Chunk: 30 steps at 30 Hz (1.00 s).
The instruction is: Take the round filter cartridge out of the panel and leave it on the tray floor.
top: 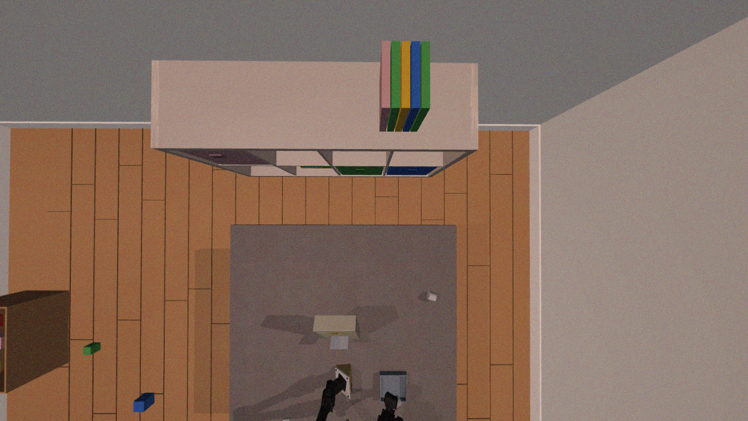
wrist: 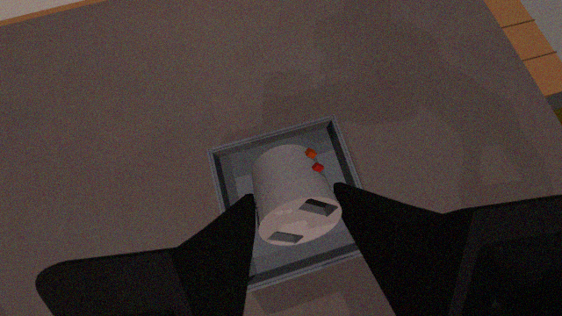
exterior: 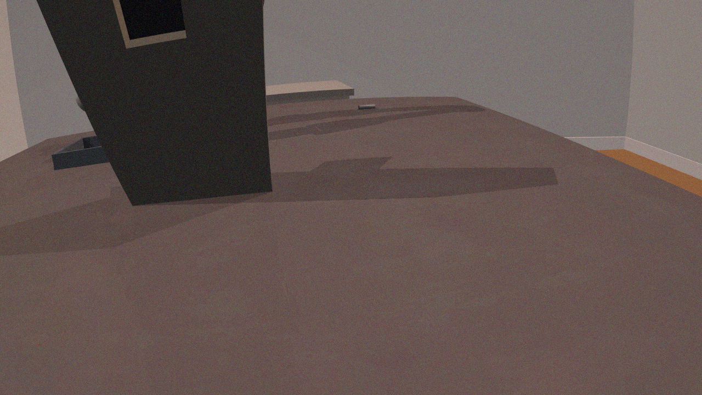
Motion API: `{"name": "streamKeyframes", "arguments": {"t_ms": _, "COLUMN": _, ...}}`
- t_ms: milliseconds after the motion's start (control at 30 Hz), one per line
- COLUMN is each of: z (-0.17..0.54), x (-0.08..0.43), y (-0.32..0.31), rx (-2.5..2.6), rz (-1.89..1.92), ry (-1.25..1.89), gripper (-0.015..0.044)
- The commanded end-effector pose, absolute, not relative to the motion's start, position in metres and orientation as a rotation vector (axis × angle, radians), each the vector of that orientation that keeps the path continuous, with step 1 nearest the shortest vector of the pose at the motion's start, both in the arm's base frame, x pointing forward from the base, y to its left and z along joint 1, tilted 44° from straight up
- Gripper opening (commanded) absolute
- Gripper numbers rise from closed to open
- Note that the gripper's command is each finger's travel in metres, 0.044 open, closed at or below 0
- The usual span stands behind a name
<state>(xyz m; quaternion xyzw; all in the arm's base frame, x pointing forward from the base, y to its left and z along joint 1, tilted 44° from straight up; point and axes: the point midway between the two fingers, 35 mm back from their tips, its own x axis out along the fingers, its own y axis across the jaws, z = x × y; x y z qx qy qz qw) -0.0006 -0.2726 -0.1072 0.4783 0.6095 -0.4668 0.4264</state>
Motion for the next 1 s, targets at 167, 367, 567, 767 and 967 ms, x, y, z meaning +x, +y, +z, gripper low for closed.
{"name": "streamKeyframes", "arguments": {"t_ms": 167, "z": -0.129, "x": -0.011, "y": -0.255, "rx": 1.2, "rz": -1.197, "ry": 1.522, "gripper": 0.0}}
{"name": "streamKeyframes", "arguments": {"t_ms": 367, "z": -0.153, "x": -0.017, "y": -0.234, "rx": 1.2, "rz": -1.197, "ry": 1.522, "gripper": 0.0}}
{"name": "streamKeyframes", "arguments": {"t_ms": 567, "z": -0.165, "x": -0.02, "y": -0.22, "rx": 1.2, "rz": -1.197, "ry": 1.523, "gripper": 0.0}}
{"name": "streamKeyframes", "arguments": {"t_ms": 767, "z": -0.163, "x": -0.019, "y": -0.221, "rx": 1.21, "rz": -1.194, "ry": 1.525, "gripper": 0.0131}}
{"name": "streamKeyframes", "arguments": {"t_ms": 967, "z": -0.163, "x": -0.019, "y": -0.221, "rx": 1.21, "rz": -1.194, "ry": 1.525, "gripper": 0.0289}}
